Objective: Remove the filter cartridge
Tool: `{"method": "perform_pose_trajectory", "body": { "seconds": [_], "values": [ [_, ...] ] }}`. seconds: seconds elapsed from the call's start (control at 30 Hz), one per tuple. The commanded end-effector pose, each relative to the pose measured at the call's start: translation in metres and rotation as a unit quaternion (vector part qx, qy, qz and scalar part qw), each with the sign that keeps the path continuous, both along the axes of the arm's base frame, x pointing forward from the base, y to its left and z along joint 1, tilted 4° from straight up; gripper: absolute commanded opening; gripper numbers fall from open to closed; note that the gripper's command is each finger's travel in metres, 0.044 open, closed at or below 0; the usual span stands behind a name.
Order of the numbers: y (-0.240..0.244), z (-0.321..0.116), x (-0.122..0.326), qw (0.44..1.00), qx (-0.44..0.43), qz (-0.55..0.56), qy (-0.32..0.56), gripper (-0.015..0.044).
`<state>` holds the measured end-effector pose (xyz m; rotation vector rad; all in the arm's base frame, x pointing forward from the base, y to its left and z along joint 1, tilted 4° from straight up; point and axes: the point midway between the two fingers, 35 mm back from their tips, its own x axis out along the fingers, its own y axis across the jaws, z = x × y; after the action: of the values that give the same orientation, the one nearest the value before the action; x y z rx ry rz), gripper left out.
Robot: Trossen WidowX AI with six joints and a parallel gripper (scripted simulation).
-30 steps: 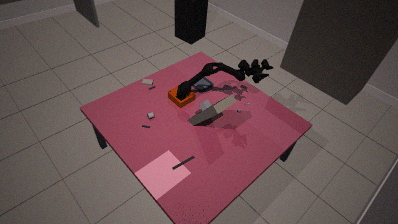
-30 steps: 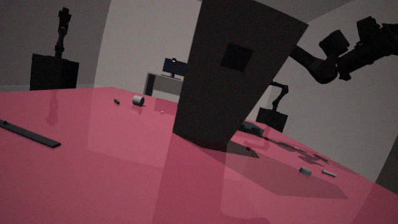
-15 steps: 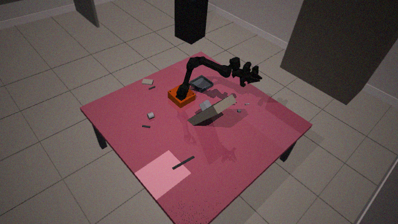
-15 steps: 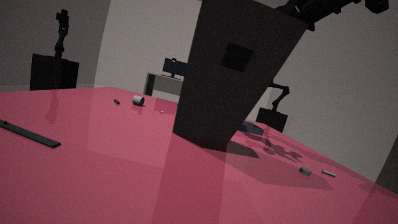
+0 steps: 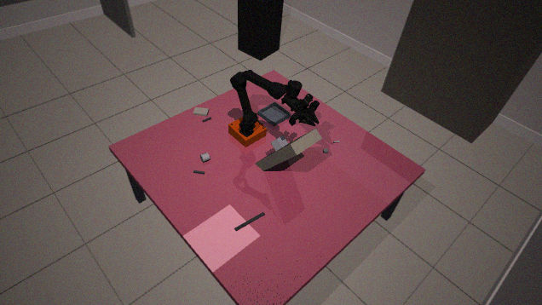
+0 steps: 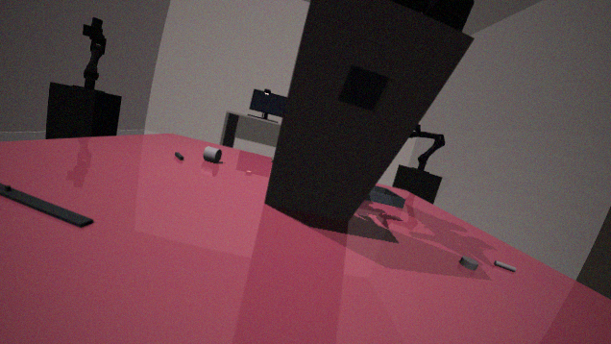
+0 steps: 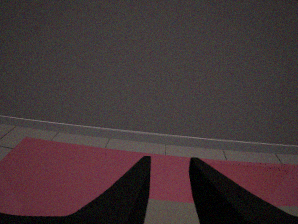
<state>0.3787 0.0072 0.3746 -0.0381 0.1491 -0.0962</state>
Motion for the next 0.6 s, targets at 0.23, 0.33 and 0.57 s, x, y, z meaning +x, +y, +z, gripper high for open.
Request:
{"method": "perform_pose_trajectory", "body": {
  "seconds": [0.23,0.33,0.57],
  "values": [
    [-0.044,-0.100,-0.118,0.982,0.056,-0.040,0.178,0.0112],
    [-0.044,-0.100,-0.119,0.981,0.056,-0.040,0.179,0.0112],
    [-0.044,-0.100,-0.119,0.981,0.056,-0.040,0.179,0.0112]
  ]
}}
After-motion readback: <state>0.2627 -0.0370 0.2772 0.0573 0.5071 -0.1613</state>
